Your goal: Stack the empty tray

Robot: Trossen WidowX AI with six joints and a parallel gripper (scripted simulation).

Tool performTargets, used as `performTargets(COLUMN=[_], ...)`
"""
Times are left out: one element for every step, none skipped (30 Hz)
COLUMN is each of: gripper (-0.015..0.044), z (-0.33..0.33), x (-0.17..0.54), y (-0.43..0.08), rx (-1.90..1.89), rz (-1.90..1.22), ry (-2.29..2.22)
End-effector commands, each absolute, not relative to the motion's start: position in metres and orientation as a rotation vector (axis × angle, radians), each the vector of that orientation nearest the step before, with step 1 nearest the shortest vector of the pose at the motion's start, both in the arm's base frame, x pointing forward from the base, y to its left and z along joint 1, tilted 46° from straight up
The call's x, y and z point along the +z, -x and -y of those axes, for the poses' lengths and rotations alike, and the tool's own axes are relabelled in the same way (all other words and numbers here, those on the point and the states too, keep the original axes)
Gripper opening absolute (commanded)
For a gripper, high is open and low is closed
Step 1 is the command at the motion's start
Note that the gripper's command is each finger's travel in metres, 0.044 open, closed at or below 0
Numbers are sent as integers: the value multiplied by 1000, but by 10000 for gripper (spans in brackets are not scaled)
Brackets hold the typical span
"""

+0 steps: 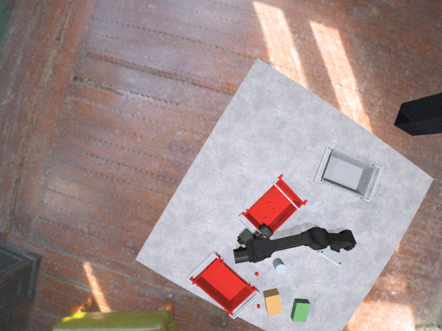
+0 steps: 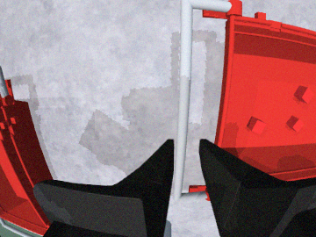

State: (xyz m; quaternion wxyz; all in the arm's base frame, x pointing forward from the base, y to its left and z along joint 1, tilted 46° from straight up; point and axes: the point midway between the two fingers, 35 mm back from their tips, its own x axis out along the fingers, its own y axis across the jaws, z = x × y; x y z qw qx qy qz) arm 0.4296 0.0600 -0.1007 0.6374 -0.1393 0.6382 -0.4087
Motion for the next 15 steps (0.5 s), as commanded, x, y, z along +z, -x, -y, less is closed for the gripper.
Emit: performTargets(gripper=[86, 86, 86, 86, 86, 86, 86, 86, 86, 86, 86, 86, 86, 86, 86], z=[-60, -59, -59, -58, -56, -54, -53, -50, -48, -46, -44, -42, -40, -38, -36], x=[-98, -99, -100, -101, -102, -104, -106, -108, -110, -112, -115, -117, -119, -121, -123], y=[-433, -433, -433, -433, -433, -433, -433, -433, -432, -432, -432, -431, -431, -431, -430], rx=[-943, -943, -943, -943, -943, -943, -943, -943, -943, -943, -943, -943, -943, -943, -943], rz=[-1444, -1444, -1444, -1444, -1444, -1444, -1444, -1444, -1444, -1444, -1444, -1444, -1444, -1444, -1444], ry=[292, 292, 292, 292, 292, 292, 292, 292, 292, 292, 292, 292, 292, 293, 293])
